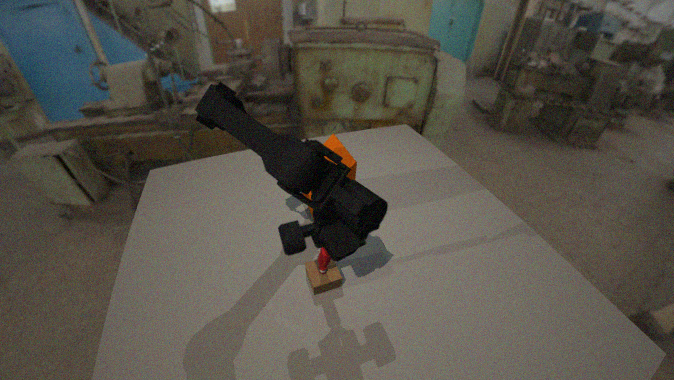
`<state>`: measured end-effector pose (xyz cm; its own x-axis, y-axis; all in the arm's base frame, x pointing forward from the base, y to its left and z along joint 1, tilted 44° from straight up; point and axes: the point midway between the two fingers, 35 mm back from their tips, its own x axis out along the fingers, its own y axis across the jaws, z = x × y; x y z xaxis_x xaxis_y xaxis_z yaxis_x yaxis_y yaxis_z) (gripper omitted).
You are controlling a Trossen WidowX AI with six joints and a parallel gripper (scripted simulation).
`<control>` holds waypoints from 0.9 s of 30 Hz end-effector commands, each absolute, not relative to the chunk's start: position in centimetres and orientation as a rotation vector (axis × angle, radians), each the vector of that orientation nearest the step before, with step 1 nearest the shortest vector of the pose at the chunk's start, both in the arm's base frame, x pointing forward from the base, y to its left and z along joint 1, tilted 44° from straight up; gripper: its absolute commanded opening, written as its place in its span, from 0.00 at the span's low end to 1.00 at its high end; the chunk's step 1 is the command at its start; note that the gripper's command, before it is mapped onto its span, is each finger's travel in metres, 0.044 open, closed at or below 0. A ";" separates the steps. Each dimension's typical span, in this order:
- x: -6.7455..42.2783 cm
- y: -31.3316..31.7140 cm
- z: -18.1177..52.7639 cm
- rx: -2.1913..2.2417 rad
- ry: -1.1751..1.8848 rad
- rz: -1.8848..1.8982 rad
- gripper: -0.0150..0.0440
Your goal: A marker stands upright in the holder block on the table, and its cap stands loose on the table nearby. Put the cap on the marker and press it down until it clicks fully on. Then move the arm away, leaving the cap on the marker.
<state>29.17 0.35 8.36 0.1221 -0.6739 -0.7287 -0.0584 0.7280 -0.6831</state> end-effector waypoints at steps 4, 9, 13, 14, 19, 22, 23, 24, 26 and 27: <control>28.5 -0.9 7.8 -0.664 1.430 -0.528 0.25; 28.4 -0.9 7.8 -0.665 1.430 -0.529 0.25; 28.4 -1.1 7.7 -0.665 1.430 -0.529 0.25; 28.3 -1.2 7.6 -0.665 1.430 -0.529 0.25; 28.6 -0.9 7.8 -0.653 1.424 -0.529 0.25; 28.6 -0.7 8.0 -0.653 1.424 -0.529 0.25; 28.6 -0.3 8.4 -0.652 1.424 -0.527 0.25; 28.7 0.4 9.0 -0.651 1.425 -0.525 0.25; 28.6 2.3 10.9 -0.650 1.426 -0.523 0.25; 28.4 3.3 11.9 -0.650 1.426 -0.523 0.25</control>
